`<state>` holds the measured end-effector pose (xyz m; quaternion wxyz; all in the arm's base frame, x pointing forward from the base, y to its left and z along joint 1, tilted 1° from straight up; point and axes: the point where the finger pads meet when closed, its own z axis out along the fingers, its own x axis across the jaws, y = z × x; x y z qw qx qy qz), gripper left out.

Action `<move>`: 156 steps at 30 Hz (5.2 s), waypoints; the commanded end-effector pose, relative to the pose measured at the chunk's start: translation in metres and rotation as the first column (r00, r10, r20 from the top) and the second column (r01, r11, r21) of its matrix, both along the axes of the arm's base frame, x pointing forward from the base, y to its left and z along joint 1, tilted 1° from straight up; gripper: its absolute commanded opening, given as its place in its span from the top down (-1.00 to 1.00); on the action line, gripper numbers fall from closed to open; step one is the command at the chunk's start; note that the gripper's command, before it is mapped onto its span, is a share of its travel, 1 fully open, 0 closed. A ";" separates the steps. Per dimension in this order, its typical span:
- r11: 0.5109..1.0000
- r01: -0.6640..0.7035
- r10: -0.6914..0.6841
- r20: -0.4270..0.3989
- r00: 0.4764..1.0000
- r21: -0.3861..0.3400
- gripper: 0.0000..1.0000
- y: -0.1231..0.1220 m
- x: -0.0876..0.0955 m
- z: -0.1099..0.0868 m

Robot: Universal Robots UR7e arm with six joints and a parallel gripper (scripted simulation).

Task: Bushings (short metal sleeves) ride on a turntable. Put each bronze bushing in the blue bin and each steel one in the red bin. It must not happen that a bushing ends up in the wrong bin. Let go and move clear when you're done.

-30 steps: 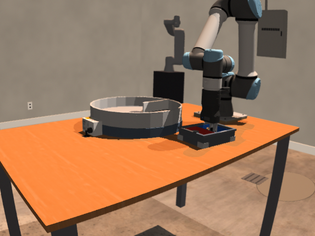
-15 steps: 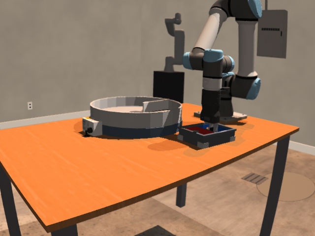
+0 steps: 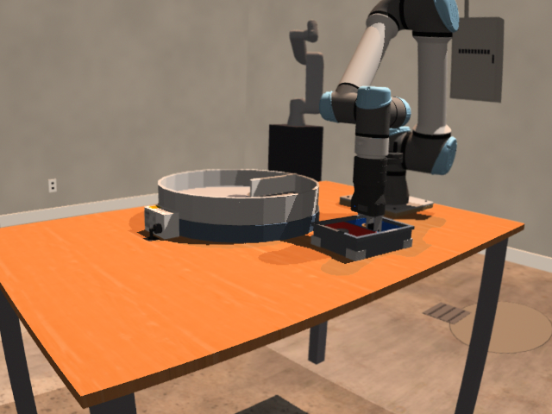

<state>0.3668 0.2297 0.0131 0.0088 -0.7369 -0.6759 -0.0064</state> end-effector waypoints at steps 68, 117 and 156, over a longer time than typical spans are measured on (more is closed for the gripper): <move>1.000 0.000 0.000 0.001 1.000 0.000 0.16 0.001 0.000 0.005; 1.000 0.000 0.000 0.001 1.000 0.000 0.16 0.000 0.000 0.020; 1.000 0.000 0.000 0.001 1.000 0.000 0.16 0.000 0.000 0.053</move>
